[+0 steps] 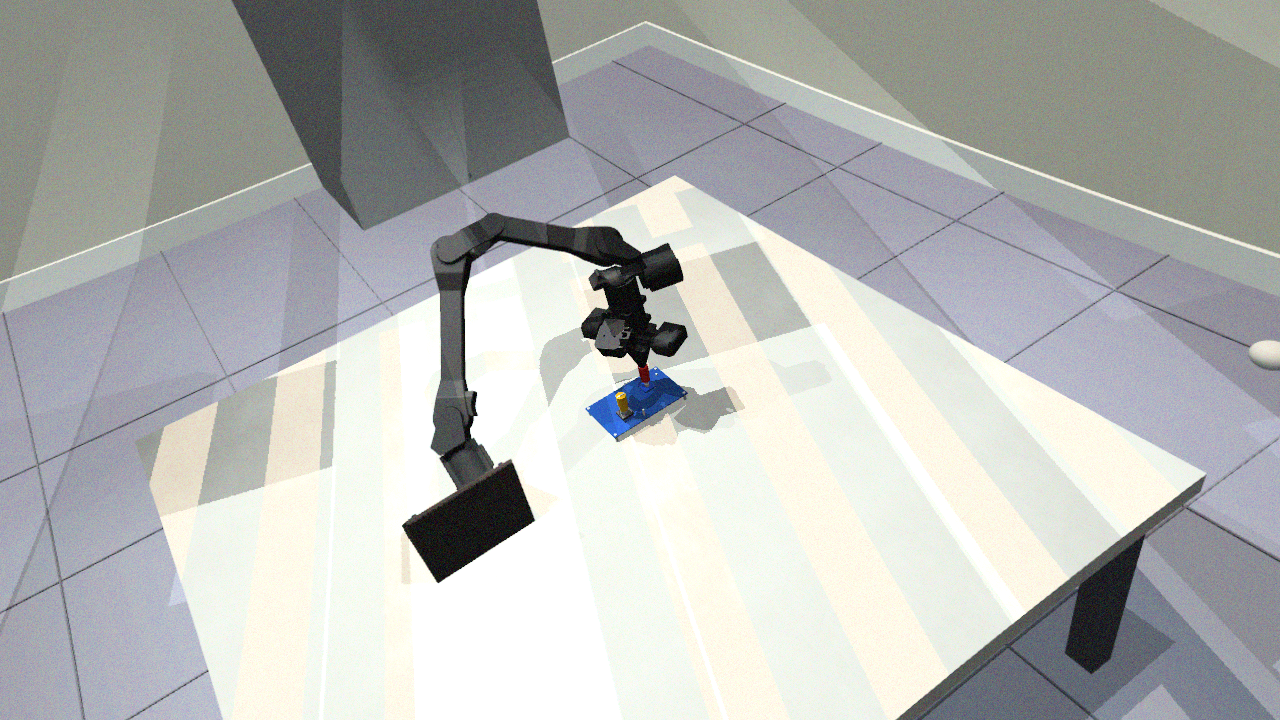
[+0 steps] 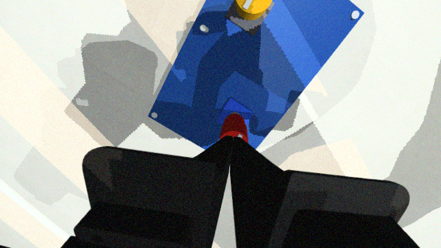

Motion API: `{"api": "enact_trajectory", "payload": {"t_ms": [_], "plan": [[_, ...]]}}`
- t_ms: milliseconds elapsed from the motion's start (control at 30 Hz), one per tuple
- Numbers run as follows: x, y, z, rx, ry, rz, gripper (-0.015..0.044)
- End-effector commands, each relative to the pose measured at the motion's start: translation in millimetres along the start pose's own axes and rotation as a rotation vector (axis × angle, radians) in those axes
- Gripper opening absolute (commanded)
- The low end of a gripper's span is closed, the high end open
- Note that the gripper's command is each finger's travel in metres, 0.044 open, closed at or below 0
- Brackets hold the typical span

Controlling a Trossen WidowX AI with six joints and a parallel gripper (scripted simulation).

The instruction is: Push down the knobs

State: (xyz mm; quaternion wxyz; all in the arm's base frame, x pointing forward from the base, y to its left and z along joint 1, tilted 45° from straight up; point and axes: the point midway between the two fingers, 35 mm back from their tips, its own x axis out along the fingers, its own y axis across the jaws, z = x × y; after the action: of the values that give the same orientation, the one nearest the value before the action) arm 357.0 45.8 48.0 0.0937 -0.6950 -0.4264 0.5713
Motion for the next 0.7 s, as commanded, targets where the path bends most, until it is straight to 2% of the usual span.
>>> {"api": "enact_trajectory", "payload": {"t_ms": [0, 667], "plan": [[19.9, -3.2, -3.4, -0.025, -0.018, -0.024, 0.0], [23.6, -3.3, -3.4, -0.025, -0.018, -0.024, 0.0]]}}
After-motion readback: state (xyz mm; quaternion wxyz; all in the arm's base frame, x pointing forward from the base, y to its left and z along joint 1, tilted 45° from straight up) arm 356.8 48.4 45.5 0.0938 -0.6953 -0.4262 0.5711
